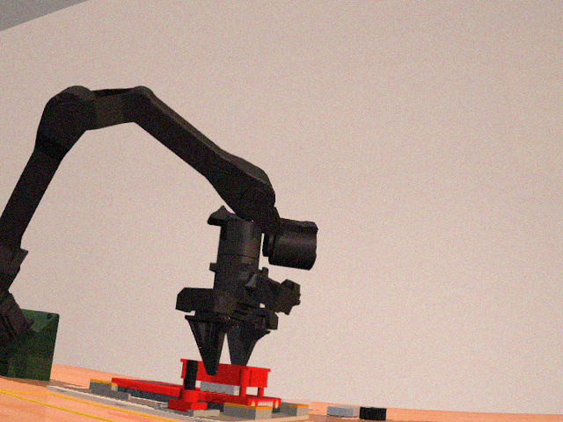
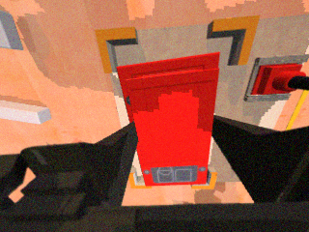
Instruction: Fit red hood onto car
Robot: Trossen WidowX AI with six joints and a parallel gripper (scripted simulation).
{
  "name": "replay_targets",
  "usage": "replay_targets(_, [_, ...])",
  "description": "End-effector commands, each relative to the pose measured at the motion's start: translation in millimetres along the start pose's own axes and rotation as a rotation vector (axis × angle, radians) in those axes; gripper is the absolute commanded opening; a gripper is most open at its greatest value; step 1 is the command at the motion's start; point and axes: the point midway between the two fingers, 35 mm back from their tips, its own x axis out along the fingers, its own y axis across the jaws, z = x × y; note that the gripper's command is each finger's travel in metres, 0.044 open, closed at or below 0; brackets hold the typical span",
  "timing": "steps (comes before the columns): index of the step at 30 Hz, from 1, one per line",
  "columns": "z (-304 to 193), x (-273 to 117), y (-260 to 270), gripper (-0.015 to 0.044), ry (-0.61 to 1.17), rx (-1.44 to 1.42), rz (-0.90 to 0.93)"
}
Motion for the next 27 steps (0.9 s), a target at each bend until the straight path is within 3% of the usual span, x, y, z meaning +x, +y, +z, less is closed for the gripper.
replay_targets(1, [-0.1,2.2,0.0,0.0,-0.001,-0.007,-0.003])
replay_targets(25, [0.1,8.5,-0.1,0.0,0.001,-0.001,-0.001])
replay_targets(27, [0.2,9.1,-0.2,0.0053,0.001,-0.001,-0.001])
